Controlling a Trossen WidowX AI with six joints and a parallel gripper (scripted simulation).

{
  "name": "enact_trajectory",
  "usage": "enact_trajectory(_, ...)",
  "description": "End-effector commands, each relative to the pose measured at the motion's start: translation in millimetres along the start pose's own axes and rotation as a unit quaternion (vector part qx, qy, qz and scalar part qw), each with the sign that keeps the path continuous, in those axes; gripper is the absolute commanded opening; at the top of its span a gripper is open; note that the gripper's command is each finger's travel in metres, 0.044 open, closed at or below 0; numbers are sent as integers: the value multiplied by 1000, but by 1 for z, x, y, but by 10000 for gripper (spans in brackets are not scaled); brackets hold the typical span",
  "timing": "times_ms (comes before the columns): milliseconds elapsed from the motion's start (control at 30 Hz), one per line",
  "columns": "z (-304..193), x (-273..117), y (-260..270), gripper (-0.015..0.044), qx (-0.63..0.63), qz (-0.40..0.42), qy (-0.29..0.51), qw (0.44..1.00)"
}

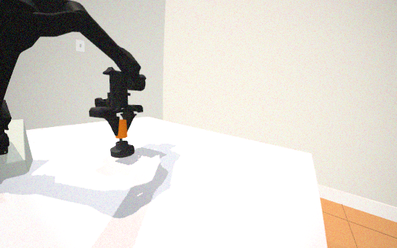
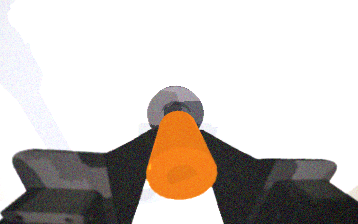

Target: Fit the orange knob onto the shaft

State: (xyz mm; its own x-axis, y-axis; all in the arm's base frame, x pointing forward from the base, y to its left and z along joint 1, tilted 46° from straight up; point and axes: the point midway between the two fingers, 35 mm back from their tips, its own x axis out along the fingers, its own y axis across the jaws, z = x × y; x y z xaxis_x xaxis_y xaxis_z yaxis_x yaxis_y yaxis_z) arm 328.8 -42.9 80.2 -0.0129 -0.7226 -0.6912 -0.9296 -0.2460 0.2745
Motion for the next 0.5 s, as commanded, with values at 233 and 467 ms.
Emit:
enact_trajectory(233,-1,-2,2,0,0,-4,2,1000)
enact_trajectory(467,-1,-2,5,0,0,-4,2,1000)
